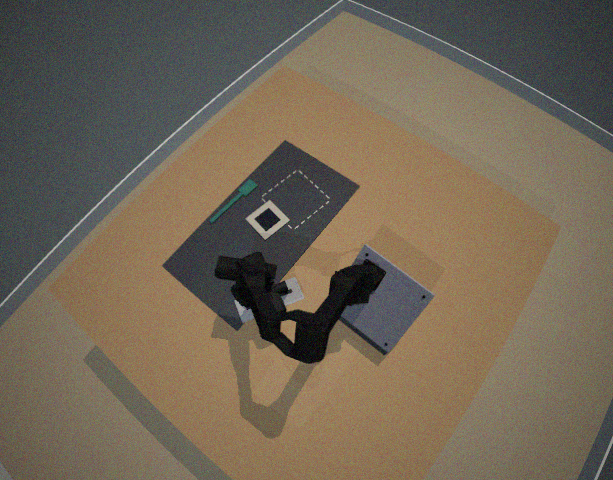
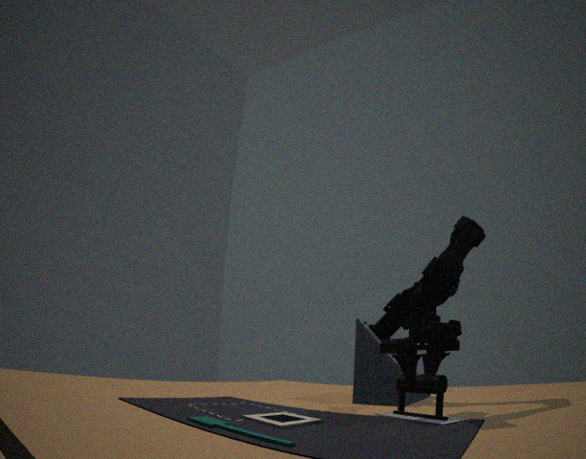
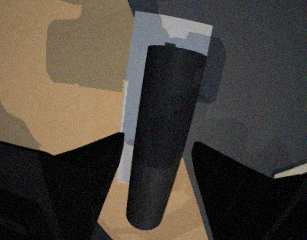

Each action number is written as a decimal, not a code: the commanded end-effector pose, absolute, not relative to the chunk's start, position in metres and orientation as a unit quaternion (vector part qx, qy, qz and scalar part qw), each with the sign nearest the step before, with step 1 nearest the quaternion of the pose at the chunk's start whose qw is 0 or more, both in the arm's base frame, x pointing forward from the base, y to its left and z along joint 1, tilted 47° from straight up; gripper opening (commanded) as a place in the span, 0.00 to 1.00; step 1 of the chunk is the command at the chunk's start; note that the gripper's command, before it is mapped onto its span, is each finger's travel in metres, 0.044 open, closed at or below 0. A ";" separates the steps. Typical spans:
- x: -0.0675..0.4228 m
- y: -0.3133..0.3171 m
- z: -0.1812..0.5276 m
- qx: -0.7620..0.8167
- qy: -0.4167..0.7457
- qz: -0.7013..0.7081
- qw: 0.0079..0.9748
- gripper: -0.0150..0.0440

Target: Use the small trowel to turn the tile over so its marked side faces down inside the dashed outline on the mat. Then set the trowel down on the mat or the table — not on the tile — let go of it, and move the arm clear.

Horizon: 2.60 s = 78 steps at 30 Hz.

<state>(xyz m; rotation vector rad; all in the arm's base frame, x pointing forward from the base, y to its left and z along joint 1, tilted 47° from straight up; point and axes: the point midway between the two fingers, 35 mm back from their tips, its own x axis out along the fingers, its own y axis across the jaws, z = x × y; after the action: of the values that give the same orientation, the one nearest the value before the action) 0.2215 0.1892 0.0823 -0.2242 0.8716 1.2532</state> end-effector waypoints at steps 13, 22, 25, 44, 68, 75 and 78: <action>0.222 0.190 0.083 -0.102 0.392 0.568 0.716 0.71; 0.220 0.158 0.111 -0.103 0.392 0.568 0.716 0.71; 0.219 0.156 0.113 -0.102 0.392 0.568 0.716 0.71; 0.201 0.160 0.090 -0.185 0.463 0.491 0.714 0.76; 0.176 0.181 0.083 -0.272 0.371 0.243 0.854 0.76; 0.170 0.185 0.092 -0.248 0.322 0.210 0.889 0.76; 0.170 0.185 0.092 -0.248 0.322 0.210 0.889 0.76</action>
<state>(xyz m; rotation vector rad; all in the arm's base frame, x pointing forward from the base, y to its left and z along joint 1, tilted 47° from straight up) 0.1698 0.1859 0.0892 -0.5320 0.6880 0.4494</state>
